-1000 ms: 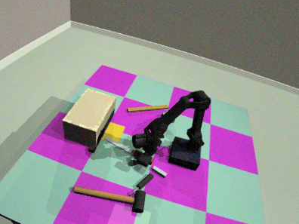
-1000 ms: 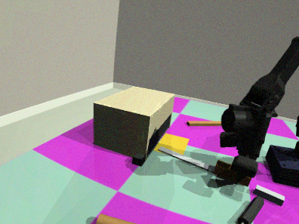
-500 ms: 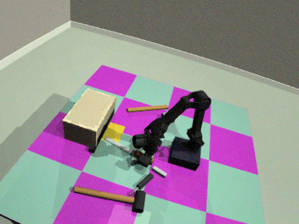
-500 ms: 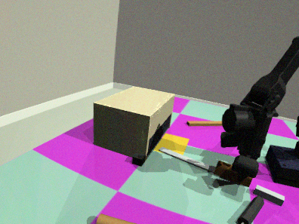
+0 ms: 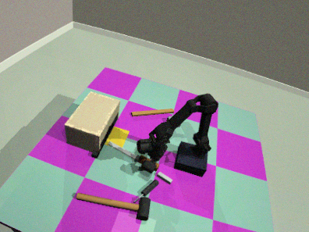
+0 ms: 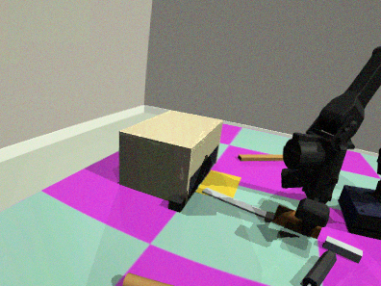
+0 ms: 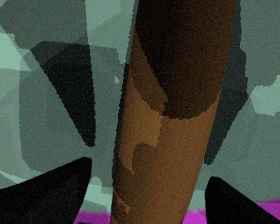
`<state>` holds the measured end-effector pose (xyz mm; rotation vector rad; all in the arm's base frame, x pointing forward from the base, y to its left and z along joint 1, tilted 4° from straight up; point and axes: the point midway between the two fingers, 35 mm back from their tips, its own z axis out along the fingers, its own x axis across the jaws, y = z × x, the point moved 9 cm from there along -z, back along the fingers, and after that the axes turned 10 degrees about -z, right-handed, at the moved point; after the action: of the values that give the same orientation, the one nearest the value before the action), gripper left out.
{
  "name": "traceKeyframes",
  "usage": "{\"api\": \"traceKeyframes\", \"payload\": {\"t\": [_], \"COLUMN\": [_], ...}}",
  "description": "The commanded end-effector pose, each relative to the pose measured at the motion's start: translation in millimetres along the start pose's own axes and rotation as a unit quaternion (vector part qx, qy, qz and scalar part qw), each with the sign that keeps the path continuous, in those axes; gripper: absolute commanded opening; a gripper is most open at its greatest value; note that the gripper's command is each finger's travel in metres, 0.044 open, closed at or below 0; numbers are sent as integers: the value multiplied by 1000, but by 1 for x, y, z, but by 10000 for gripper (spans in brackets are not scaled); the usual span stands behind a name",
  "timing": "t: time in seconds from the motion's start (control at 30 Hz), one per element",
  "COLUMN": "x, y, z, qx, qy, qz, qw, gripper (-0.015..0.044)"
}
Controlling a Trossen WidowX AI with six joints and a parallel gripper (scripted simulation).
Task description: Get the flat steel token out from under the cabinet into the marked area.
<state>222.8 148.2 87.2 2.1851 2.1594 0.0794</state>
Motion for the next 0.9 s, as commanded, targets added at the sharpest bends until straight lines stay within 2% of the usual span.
{"api": "traceKeyframes", "payload": {"t": [0.0, 0.1, 0.27, 0.53, 0.63, 0.87], "x": [0, 0, 0, 0, 0, 0], "y": [-1, -2, 0, 0, 0, 3], "z": [1, 4, 1, 1, 1, 1], "qx": [0, 1, 0, 0, 0, 0], "qy": [0, 0, 0, 0, 0, 0], "qz": [0, 0, 0, 0, 0, 0], "qw": [1000, 1000, 1000, 1000, 1000, 1000], "gripper": [270, 270, 139, 85, 6, 0]}}
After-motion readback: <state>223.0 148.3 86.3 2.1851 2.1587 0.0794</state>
